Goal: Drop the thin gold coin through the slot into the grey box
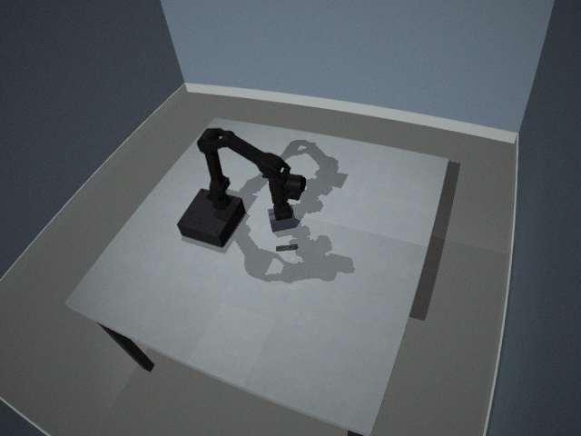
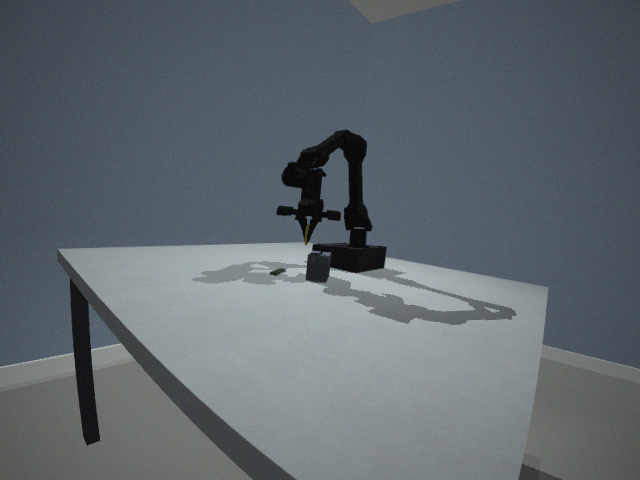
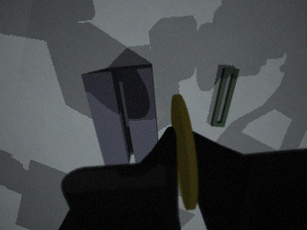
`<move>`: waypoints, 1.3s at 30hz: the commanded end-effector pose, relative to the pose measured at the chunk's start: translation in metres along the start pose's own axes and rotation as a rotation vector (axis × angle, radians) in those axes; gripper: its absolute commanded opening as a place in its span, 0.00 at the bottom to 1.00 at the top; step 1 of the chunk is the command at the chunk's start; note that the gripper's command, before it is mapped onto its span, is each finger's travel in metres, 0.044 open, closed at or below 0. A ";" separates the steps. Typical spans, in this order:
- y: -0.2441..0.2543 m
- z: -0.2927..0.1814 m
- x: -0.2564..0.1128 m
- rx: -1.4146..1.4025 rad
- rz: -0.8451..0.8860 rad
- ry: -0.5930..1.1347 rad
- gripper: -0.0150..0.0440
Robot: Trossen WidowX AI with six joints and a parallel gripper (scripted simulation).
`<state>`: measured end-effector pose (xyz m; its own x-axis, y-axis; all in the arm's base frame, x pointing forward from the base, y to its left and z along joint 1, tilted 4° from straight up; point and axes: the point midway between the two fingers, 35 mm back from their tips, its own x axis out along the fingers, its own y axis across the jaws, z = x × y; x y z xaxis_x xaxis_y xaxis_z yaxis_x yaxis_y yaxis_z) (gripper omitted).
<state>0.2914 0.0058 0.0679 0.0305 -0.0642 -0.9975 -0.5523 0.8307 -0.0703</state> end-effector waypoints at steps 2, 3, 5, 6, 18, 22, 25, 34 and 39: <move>0.012 -0.001 -0.001 0.007 -0.002 -0.006 0.25; 0.015 -0.001 -0.001 0.007 -0.002 -0.006 0.25; 0.020 -0.002 0.000 0.007 -0.002 -0.005 0.25; 0.022 -0.002 0.000 0.007 -0.001 -0.005 0.25; 0.044 -0.006 0.001 0.005 0.001 -0.003 0.26; 0.041 -0.005 0.002 -0.001 0.003 0.002 0.25; 0.041 -0.005 0.002 -0.001 0.003 0.002 0.25; 0.044 -0.006 0.001 0.005 0.004 0.002 0.25; 0.046 -0.006 0.001 0.012 0.004 0.002 0.26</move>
<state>0.2623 0.0399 0.0633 0.0275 -0.0626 -0.9977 -0.5496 0.8327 -0.0674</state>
